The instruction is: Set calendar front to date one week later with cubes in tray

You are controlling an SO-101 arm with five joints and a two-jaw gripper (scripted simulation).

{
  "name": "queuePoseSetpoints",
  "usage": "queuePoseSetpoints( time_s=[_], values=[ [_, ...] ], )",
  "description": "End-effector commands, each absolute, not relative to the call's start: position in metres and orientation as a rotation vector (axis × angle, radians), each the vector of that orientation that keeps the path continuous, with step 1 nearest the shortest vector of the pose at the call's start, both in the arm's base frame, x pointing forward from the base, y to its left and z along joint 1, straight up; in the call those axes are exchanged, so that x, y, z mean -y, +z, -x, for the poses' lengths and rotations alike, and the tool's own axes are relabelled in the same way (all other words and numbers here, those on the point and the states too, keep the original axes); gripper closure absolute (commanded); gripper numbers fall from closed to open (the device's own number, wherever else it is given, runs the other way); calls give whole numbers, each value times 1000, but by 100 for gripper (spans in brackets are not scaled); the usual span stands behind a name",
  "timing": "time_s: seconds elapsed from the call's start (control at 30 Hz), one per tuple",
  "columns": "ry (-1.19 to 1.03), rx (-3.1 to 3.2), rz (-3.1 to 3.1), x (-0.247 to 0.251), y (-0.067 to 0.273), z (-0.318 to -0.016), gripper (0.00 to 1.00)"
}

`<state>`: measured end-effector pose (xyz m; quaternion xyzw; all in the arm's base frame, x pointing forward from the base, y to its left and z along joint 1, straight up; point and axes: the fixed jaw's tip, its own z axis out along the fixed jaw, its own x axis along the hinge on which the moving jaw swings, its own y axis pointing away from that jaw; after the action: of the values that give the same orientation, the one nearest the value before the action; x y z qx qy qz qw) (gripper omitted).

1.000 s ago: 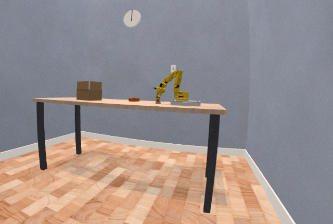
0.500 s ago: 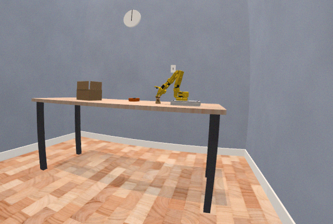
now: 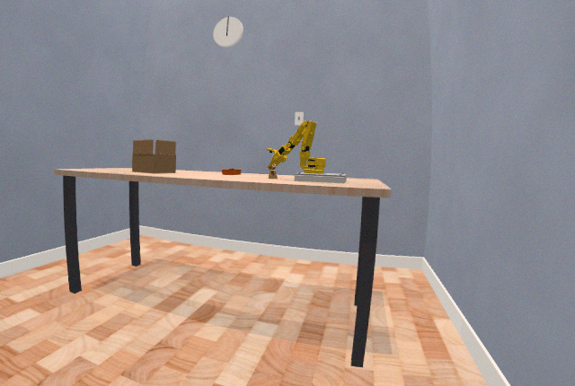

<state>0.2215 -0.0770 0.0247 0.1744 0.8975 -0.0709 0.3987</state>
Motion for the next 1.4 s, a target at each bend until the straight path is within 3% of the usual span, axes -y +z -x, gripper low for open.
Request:
queuePoseSetpoints(
  time_s=[0.0,1.37],
  values=[
    [-184,-2238,-451,79,22,-222,100],
    [-237,-1935,-390,79,26,-219,100]
  ],
)
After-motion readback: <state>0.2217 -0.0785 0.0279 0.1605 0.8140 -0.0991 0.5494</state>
